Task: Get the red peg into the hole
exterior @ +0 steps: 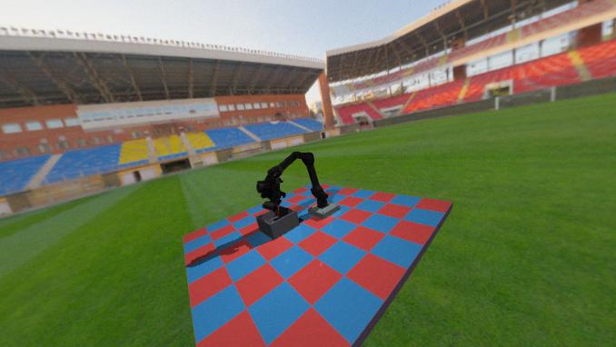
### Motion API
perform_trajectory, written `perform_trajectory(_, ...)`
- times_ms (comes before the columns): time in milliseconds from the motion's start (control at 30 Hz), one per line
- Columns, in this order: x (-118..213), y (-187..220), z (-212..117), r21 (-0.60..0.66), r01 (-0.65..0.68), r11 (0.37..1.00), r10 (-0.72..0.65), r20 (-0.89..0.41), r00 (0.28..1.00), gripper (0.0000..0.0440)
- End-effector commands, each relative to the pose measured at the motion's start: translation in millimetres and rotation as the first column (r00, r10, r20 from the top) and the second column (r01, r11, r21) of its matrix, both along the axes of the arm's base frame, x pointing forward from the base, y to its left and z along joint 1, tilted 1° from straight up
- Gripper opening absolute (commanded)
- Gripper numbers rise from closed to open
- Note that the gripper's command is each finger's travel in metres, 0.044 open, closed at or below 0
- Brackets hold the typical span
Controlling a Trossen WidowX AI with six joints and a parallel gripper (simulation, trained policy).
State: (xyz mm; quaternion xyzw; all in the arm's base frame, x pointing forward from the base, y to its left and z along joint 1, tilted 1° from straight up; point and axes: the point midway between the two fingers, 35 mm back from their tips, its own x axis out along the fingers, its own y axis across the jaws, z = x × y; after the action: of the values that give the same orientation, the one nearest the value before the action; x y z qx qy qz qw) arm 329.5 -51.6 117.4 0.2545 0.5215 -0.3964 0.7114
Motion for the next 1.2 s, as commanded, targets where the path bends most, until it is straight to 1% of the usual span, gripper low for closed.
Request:
perform_trajectory(0, 7, -5, -7, 0.015, -0.025, 1.000, 0.025, -0.006, 1.000, 0.0000)
perform_trajectory(100, 11, -9, -17, 0.030, -0.050, 0.998, 0.050, -0.019, 0.999, 0.0000)
perform_trajectory(167, 12, -10, -23, 0.042, -0.066, 0.997, 0.067, -0.031, 0.997, 0.0016)
perform_trajectory(333, 16, -14, -38, 0.077, -0.081, 0.994, 0.086, -0.061, 0.994, 0.0131)
perform_trajectory(367, 17, -15, -39, 0.085, -0.079, 0.993, 0.085, -0.064, 0.994, 0.0143)
perform_trajectory(433, 22, -17, -38, 0.089, -0.103, 0.991, 0.109, -0.062, 0.992, 0.0151)
perform_trajectory(533, 30, -18, -35, 0.101, -0.122, 0.987, 0.128, -0.058, 0.990, 0.0192)
perform_trajectory(600, 34, -17, -34, 0.113, -0.129, 0.985, 0.137, -0.060, 0.989, 0.0234)
perform_trajectory(867, 56, -8, -22, 0.188, -0.159, 0.969, 0.170, -0.043, 0.984, 0.0440)
perform_trajectory(1167, 92, 12, -1, 0.239, -0.241, 0.941, 0.233, 0.061, 0.970, 0.0440)
